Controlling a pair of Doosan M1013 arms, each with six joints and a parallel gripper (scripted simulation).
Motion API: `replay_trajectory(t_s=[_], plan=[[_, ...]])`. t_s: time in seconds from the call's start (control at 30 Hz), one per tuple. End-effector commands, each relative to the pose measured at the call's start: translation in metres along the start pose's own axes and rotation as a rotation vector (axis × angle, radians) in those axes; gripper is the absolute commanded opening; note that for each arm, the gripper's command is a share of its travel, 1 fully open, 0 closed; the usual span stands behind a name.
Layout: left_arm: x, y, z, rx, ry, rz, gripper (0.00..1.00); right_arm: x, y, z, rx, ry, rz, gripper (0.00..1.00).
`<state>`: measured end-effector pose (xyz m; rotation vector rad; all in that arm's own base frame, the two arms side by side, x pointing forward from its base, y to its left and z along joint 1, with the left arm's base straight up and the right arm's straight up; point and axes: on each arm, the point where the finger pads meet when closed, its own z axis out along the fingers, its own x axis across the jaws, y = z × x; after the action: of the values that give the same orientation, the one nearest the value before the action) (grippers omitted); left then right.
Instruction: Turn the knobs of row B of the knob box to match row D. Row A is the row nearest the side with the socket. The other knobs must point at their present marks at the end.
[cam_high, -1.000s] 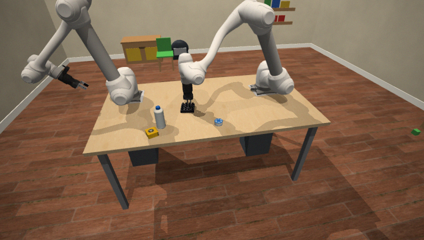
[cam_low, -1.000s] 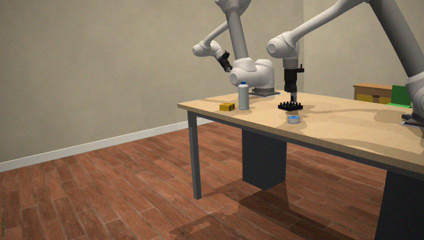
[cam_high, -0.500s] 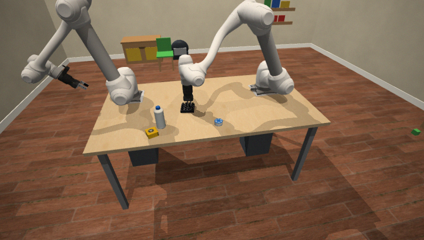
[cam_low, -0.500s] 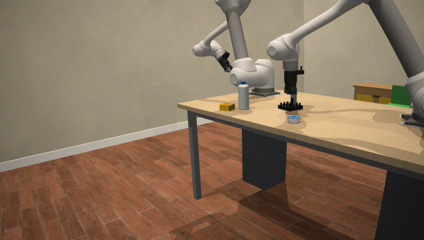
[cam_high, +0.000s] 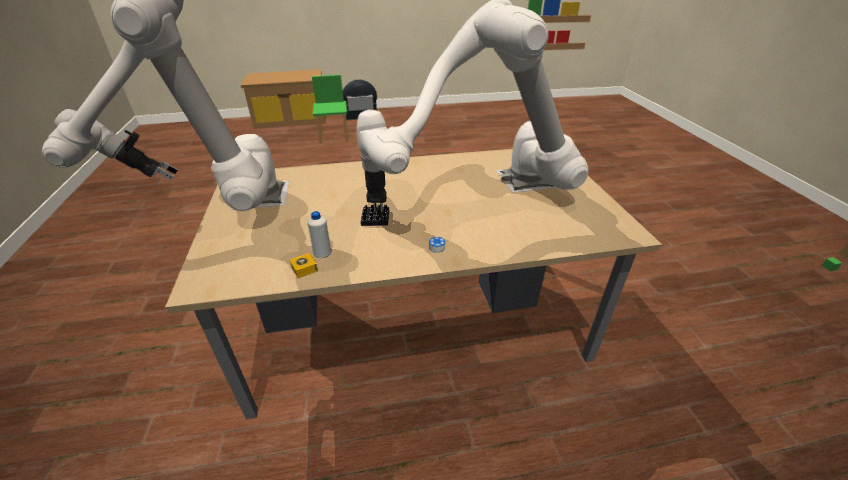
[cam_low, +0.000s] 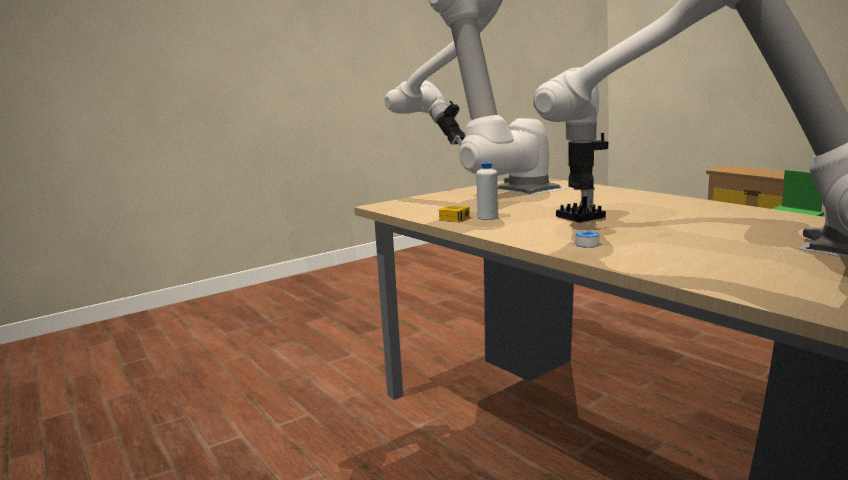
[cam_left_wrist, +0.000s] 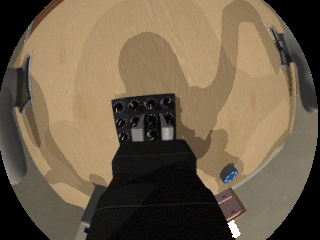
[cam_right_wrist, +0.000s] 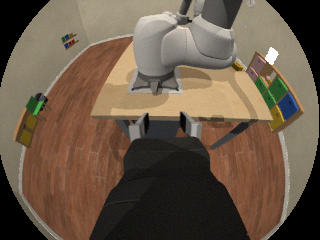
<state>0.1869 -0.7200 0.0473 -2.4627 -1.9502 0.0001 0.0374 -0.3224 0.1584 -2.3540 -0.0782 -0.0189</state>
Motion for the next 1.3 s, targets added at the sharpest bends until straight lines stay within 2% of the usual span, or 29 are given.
replay_trajectory(t_s=[0.0, 0.03, 0.07, 0.8, 1.27], plan=[[-0.0005, 0.0003, -0.0011, -0.001, -0.001, 0.000, 0.46, 0.0001, -0.0001, -0.0005, -0.001, 0.000, 0.000, 1.00], [-0.0005, 0.0003, -0.0011, -0.001, -0.001, 0.000, 0.46, 0.0001, -0.0001, -0.0005, -0.001, 0.000, 0.000, 1.00], [-0.0005, 0.0003, -0.0011, -0.001, -0.001, 0.000, 0.30, 0.0001, -0.0001, -0.0005, -0.001, 0.000, 0.000, 1.00], [-0.0005, 0.0003, -0.0011, -0.001, -0.001, -0.007, 0.30, 0.0001, -0.0001, -0.0005, -0.001, 0.000, 0.000, 1.00], [-0.0005, 0.0004, -0.0011, -0.001, -0.001, -0.077, 0.30, 0.0001, -0.0001, -0.0005, -0.001, 0.000, 0.000, 1.00]])
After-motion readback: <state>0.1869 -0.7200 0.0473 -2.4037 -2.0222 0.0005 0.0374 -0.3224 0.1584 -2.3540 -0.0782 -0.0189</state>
